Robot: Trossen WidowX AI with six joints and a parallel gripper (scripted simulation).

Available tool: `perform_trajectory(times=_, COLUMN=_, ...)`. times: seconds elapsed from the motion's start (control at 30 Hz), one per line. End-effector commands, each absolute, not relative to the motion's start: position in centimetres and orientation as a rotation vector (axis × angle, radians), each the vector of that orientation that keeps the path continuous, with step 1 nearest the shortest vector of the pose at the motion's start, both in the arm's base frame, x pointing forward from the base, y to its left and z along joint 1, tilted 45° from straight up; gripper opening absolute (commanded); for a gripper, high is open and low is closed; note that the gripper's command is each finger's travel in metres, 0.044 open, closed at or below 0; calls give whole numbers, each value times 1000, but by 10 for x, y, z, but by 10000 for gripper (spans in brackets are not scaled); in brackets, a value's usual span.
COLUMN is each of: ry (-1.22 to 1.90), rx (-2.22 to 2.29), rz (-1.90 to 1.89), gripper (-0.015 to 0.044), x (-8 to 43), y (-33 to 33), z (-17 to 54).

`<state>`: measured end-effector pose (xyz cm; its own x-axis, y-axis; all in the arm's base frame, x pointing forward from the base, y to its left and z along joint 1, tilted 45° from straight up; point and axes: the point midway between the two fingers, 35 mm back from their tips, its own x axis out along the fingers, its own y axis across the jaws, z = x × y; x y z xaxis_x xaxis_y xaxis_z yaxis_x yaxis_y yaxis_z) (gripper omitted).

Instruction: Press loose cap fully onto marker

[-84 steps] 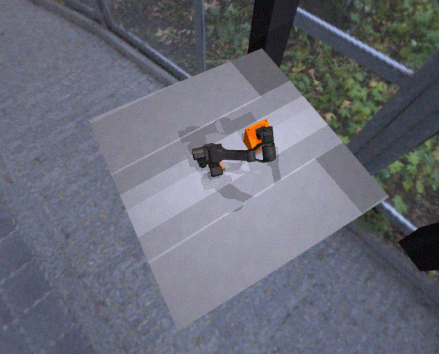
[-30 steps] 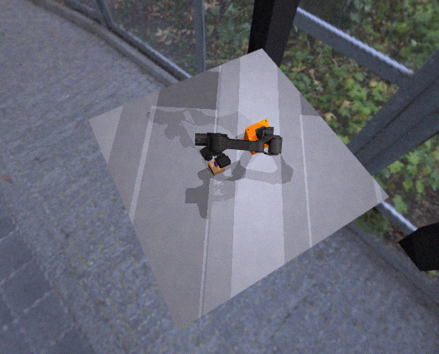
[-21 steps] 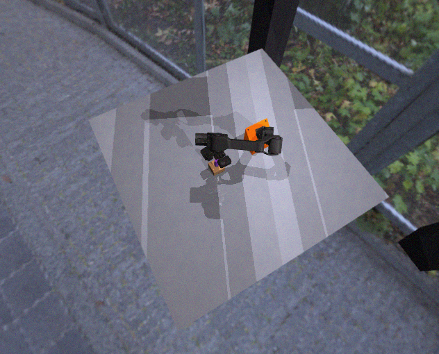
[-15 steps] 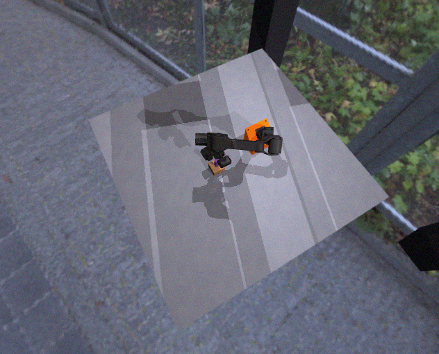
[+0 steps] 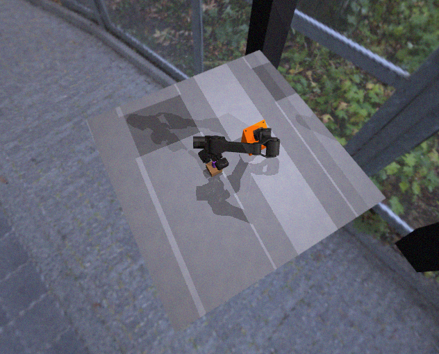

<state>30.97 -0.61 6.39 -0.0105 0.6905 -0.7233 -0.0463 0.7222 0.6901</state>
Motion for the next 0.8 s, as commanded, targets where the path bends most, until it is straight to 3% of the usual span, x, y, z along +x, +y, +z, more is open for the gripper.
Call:
perform_trajectory(times=0.0, ry=1486, rx=568, rz=635, gripper=0, x=308, y=1, z=59)
perform_trajectory(times=0.77, ry=1474, rx=558, rz=629, gripper=0, x=313, y=-5, z=62)
